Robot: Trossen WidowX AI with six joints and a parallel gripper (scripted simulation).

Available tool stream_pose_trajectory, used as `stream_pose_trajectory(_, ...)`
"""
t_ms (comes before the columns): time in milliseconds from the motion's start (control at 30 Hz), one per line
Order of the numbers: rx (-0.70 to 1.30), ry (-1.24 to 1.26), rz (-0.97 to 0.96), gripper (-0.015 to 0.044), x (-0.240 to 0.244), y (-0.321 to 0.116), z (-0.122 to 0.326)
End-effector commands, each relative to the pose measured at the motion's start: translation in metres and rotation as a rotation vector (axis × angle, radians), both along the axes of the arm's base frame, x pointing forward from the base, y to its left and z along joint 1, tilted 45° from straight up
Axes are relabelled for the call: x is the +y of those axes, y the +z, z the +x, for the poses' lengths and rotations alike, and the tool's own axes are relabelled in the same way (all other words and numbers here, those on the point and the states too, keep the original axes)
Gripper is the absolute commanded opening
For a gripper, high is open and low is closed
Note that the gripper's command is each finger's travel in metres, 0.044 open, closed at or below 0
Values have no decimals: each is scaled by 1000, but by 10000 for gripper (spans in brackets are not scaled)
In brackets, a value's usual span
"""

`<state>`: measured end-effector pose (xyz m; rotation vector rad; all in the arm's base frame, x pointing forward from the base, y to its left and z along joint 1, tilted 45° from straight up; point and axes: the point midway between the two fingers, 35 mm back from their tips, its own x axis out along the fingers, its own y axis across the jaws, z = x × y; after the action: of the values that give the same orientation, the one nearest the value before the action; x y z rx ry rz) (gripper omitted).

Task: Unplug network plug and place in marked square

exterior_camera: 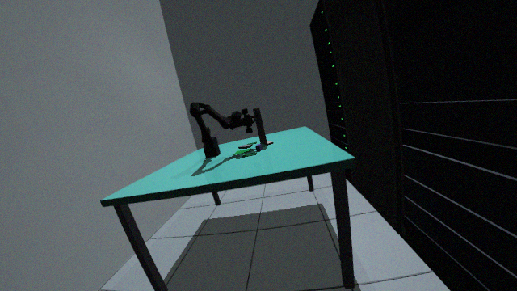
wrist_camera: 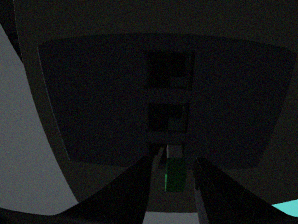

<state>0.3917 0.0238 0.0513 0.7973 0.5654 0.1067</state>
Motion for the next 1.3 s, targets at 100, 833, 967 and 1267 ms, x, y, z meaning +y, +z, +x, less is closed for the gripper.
stream_pose_trajectory(100,-1,-4,3,63,0,0,1)
stream_pose_trajectory(833,-1,-4,3,0,0,2,-4)
stream_pose_trajectory(967,0,-4,3,0,-1,2,-6)
stream_pose_trajectory(1267,0,-4,3,0,-1,4,-11)
